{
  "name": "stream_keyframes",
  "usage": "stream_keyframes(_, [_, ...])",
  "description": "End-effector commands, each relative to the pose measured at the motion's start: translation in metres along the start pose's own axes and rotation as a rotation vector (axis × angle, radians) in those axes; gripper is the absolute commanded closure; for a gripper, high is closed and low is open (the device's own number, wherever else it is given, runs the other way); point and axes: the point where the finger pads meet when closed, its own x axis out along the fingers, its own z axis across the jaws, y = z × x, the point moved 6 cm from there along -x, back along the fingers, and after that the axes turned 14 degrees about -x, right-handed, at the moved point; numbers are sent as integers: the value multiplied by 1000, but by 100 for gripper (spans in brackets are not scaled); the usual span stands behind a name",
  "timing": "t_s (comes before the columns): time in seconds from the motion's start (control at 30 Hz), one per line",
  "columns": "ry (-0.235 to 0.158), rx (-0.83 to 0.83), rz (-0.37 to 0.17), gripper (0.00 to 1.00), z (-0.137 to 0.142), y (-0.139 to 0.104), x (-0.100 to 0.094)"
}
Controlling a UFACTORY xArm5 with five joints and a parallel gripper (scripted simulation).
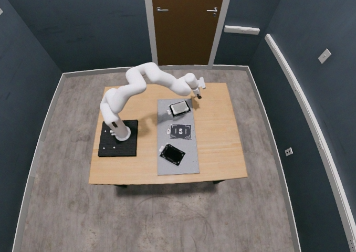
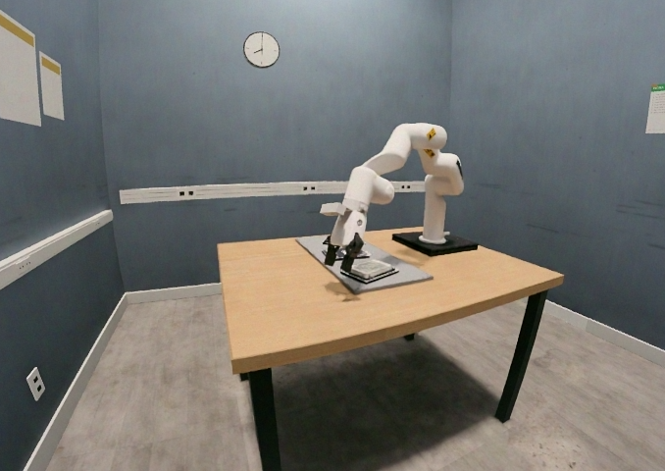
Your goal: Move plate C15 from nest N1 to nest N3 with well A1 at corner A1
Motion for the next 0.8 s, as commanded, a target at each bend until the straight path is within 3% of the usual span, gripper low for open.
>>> stream_keyframes(0.0, [1,0,6,0,0,2,-2])
stream_keyframes(0.53, [1,0,6,0,0,2,-2])
stream_keyframes(0.57, [-16,1,-23,0,2,4,-6])
stream_keyframes(0.77, [-17,1,-24,0,21,4,-29])
